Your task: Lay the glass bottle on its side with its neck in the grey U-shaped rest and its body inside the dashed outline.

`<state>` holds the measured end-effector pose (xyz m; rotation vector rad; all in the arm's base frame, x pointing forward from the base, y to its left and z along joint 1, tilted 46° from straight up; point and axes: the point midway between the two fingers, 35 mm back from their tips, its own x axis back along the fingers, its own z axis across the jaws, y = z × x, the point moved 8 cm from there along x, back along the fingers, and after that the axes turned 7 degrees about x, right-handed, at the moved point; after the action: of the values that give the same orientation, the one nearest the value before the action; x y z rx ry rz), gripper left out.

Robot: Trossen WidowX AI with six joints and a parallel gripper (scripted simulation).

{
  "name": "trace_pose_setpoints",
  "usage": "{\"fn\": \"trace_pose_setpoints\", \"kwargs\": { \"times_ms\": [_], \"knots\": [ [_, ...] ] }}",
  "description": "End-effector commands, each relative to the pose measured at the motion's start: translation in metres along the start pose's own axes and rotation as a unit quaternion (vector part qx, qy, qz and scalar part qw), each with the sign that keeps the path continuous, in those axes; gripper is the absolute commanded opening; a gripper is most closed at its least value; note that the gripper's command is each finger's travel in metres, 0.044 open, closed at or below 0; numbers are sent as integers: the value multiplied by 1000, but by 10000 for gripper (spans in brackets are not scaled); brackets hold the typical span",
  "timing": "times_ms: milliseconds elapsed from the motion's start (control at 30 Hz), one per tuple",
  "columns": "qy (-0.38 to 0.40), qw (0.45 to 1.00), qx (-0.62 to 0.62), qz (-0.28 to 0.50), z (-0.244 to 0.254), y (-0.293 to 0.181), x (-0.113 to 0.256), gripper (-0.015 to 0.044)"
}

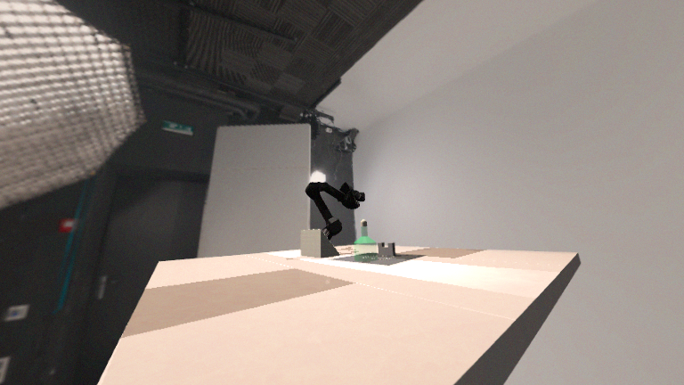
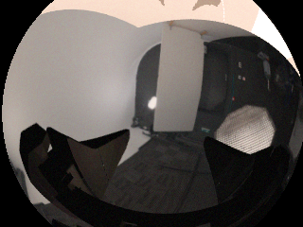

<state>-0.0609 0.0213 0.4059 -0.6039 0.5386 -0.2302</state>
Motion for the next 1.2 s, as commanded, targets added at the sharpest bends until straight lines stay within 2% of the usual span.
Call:
{"fn": "trace_pose_setpoints", "kwargs": {
  "times_ms": [0, 200, 367, 600, 733, 867, 1033, 1167],
  "knots": [
    [2, 1000, -3, -1, 1, 0, 0, 426],
    [37, 998, -49, -21, 17, 12, 0, 440],
    [98, 979, -170, -50, 41, 30, 3, 440],
    [275, 872, -399, -72, 99, 72, 34, 440],
    [384, 779, -494, -48, 125, 92, 66, 440],
    [489, 645, -587, 7, 148, 109, 109, 440],
    [593, 478, -639, 110, 161, 117, 168, 440],
    [646, 319, -657, 221, 160, 120, 222, 440]
  ]
}}
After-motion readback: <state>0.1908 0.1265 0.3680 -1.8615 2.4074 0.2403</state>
